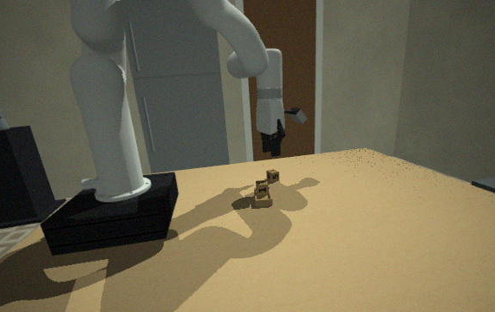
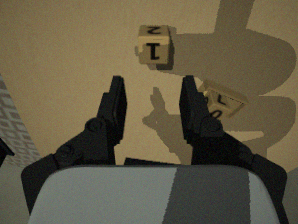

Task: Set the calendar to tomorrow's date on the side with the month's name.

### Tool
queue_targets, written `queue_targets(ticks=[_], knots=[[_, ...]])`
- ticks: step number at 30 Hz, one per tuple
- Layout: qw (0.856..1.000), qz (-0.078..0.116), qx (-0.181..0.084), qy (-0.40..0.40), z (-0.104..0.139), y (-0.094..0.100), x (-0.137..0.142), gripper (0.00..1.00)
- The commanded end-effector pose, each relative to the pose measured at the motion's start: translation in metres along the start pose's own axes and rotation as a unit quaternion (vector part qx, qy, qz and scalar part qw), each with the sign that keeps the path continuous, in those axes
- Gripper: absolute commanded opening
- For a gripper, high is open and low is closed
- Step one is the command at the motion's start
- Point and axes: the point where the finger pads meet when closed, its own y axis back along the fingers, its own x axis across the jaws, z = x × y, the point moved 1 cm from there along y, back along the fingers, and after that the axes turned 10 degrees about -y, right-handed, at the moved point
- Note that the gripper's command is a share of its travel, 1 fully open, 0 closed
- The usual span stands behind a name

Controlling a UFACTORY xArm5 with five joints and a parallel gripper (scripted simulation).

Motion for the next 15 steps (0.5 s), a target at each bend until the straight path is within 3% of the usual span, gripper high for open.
queue_targets(ticks=[1, 15], knots=[[1.0, 0.0, 0.002, 0.0, -0.001, 0.0, 0.0, 0.49], [1.0, 0.0, 0.002, 0.0, -0.001, -0.011, 0.0, 0.49]])
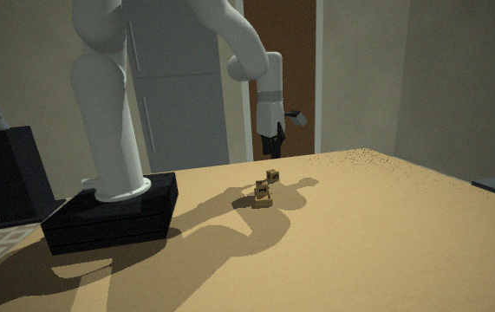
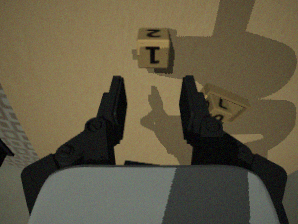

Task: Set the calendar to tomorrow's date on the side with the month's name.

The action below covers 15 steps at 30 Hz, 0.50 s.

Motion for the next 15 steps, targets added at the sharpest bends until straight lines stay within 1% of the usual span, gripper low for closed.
queue_targets(ticks=[1, 6, 15], knots=[[1.0, 0.0, 0.002, 0.0, -0.001, -0.004, 0.0, 0.49], [1.0, 0.0, 0.002, 0.0, -0.002, -0.009, 0.0, 0.49], [1.0, 0.0, 0.002, 0.0, -0.002, -0.023, 0.0, 0.49]])
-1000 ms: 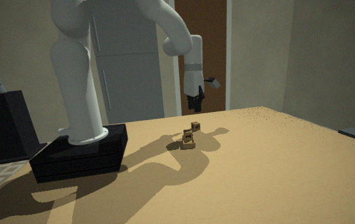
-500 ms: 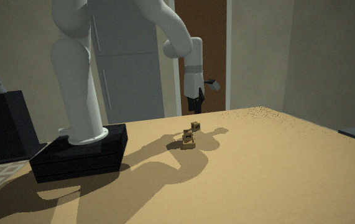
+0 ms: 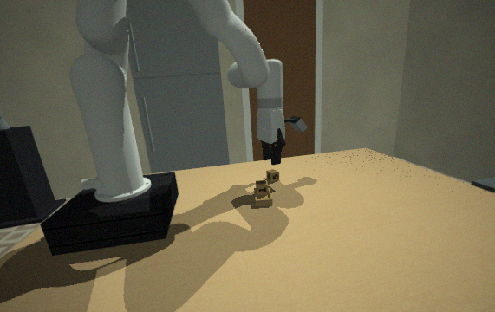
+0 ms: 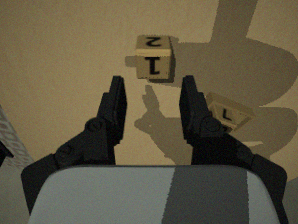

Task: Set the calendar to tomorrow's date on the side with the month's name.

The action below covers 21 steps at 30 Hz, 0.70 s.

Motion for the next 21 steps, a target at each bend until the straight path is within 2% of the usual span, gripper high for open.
queue_targets(ticks=[1, 21], knots=[[1.0, 0.0, 0.002, 0.0, -0.002, -0.006, 0.0, 0.49], [1.0, 0.0, 0.002, 0.0, -0.002, -0.023, 0.0, 0.49]])
